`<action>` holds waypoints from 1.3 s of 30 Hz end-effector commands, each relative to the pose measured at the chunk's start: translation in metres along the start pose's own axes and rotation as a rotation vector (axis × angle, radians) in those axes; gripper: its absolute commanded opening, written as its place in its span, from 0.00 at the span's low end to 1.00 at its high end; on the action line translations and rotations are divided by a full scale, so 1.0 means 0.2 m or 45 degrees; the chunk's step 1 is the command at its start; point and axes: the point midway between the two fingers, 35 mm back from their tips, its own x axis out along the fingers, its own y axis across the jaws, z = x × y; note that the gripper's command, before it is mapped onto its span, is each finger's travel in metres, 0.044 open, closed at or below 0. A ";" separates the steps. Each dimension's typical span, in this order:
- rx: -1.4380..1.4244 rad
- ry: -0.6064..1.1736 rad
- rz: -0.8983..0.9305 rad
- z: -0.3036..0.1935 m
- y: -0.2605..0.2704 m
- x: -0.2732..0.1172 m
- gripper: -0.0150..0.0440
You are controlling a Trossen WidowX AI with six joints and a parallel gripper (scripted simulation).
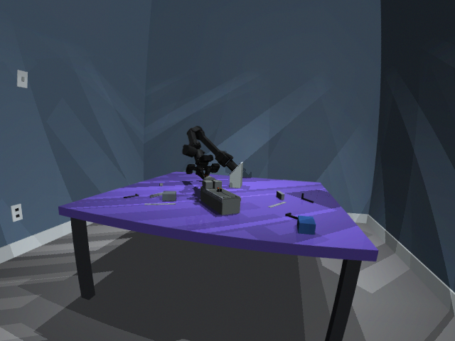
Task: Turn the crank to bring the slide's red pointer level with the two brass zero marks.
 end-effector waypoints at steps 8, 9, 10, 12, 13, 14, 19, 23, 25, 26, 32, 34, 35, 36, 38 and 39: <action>0.006 -0.007 -0.028 0.00 -0.06 0.00 0.25; 0.006 -0.007 -0.028 0.00 -0.06 0.00 0.25; 0.006 -0.007 -0.028 0.00 -0.06 0.00 0.25; 0.006 -0.007 -0.028 0.00 -0.06 0.00 0.25; 0.006 -0.007 -0.028 0.00 -0.07 0.00 0.25; 0.006 -0.007 -0.028 0.00 -0.07 0.00 0.25; 0.006 -0.006 -0.028 -0.01 -0.09 0.01 0.25; 0.006 -0.006 -0.028 -0.02 -0.10 0.01 0.25; 0.006 -0.006 -0.029 -0.02 -0.11 0.02 0.25; 0.006 -0.006 -0.029 -0.02 -0.11 0.02 0.25; 0.006 -0.006 -0.029 -0.04 -0.13 0.03 0.25; 0.006 -0.006 -0.029 -0.04 -0.14 0.04 0.25; 0.005 -0.006 -0.029 -0.05 -0.14 0.04 0.25; 0.005 -0.006 -0.029 -0.05 -0.14 0.05 0.25; 0.005 -0.006 -0.029 -0.05 -0.15 0.05 0.25; 0.005 -0.006 -0.029 -0.06 -0.15 0.06 0.25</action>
